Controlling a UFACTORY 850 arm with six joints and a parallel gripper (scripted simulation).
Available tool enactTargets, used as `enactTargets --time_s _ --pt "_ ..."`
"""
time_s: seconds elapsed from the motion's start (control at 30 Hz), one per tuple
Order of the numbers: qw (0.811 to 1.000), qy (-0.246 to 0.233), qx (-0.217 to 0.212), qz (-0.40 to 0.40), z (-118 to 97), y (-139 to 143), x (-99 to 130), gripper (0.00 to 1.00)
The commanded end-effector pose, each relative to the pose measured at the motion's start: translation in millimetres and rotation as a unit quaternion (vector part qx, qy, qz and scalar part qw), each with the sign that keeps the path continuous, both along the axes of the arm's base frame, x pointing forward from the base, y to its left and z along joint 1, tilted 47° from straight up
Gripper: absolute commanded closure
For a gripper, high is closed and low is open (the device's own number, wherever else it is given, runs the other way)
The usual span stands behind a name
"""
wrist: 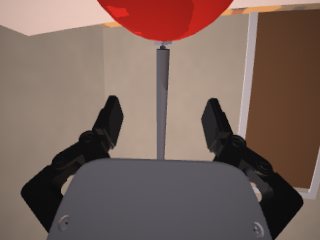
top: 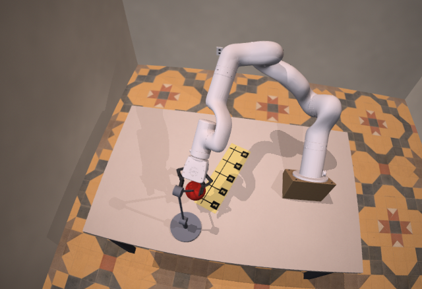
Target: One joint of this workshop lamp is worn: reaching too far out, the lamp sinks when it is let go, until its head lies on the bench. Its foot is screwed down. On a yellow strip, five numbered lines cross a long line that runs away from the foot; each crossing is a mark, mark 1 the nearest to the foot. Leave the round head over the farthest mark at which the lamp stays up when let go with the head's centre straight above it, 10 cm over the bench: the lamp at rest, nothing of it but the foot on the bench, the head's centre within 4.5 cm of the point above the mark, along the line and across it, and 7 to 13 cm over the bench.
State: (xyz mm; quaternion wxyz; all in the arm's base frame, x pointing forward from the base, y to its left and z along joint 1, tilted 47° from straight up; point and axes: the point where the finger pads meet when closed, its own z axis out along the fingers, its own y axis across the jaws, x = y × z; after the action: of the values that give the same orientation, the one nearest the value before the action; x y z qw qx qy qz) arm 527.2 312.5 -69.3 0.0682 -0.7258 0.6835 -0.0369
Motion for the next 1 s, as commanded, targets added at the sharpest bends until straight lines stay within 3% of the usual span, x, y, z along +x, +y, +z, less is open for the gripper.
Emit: enactTargets --time_s 0.0,0.13,0.17,0.97 --pt "1.000 -0.004 -0.001 0.000 -2.5 1.2 1.1 0.00" --pt "1.000 -0.004 -0.001 0.000 -3.8 1.3 1.3 0.00" --pt "1.000 -0.004 -0.001 0.000 -3.7 1.3 1.3 1.00" --pt "1.000 -0.002 0.000 0.000 -2.7 1.3 1.2 1.00"
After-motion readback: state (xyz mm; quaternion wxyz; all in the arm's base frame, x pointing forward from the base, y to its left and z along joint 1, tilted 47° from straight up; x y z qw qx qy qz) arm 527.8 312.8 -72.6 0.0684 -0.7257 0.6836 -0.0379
